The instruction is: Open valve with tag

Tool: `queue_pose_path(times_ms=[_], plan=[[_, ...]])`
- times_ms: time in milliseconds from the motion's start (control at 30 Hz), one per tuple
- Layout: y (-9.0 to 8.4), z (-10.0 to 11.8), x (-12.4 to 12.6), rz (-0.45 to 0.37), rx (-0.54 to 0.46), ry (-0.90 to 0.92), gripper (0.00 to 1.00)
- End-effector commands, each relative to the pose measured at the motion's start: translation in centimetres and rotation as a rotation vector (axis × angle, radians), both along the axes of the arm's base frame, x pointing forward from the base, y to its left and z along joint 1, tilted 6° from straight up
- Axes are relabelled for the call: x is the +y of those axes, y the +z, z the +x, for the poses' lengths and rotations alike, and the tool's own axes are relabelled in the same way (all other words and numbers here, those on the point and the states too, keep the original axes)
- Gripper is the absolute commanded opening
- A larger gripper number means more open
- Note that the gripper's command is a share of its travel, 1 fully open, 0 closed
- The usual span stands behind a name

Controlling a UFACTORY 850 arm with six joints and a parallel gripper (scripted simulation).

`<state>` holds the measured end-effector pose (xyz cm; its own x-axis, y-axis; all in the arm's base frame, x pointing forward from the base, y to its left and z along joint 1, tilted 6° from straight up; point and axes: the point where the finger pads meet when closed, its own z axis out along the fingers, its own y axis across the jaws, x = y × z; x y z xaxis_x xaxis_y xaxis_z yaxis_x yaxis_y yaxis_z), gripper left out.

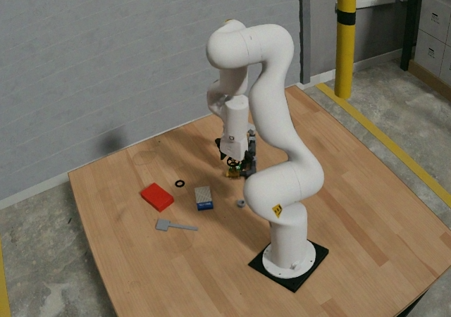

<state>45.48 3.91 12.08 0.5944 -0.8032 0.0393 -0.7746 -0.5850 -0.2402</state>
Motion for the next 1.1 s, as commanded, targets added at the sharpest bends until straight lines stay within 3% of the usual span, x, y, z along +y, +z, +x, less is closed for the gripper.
queue_pose_path(times_ms=[0,67,100,1067], plan=[[0.09,0.12,0.03,-0.002,0.099,-0.26,1.0],[0.09,0.12,0.03,-0.002,0.099,-0.26,1.0],[0.09,0.12,0.03,-0.003,0.145,-0.382,1.0],[0.09,0.12,0.03,-0.002,0.145,-0.385,1.0]])
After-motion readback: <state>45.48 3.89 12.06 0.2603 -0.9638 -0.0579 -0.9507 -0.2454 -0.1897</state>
